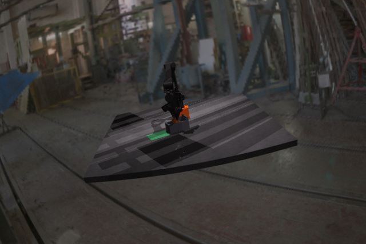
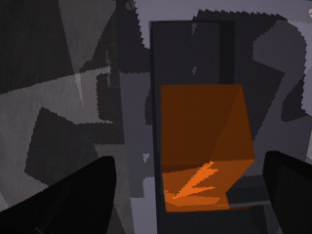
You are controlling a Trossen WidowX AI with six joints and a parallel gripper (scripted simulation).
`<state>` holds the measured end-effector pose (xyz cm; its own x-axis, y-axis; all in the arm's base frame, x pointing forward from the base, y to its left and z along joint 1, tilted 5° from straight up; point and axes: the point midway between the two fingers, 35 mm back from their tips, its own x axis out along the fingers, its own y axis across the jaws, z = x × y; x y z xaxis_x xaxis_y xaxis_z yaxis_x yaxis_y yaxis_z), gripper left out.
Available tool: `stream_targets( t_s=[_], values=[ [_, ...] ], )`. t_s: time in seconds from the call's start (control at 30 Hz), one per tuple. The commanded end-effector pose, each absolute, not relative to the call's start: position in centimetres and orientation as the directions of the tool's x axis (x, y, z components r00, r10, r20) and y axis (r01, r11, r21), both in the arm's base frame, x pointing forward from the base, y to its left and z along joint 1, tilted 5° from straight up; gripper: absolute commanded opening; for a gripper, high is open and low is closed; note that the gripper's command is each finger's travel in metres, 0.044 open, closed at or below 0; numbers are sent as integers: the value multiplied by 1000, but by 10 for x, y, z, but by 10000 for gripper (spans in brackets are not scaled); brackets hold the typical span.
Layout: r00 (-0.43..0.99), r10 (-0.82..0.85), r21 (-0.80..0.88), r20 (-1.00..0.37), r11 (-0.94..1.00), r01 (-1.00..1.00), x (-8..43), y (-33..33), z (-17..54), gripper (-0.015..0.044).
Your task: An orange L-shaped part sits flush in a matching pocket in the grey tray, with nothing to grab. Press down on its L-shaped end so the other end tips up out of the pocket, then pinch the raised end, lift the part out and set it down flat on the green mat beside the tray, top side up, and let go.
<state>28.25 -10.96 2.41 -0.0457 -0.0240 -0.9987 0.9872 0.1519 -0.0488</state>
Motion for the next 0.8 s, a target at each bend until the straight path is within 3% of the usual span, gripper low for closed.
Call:
stream_targets(
  t_s=[0.0,0.3,0.43,0.77],
  values=[
    [-50,-26,-54,-998,149,987,281,-110,17,280],
    [-50,-26,-54,-998,149,987,279,-110,5,280],
    [-47,-23,-50,-999,150,987,281,-110,9,175],
    [-47,-23,-50,-999,150,987,281,-110,9,108]
  ],
)
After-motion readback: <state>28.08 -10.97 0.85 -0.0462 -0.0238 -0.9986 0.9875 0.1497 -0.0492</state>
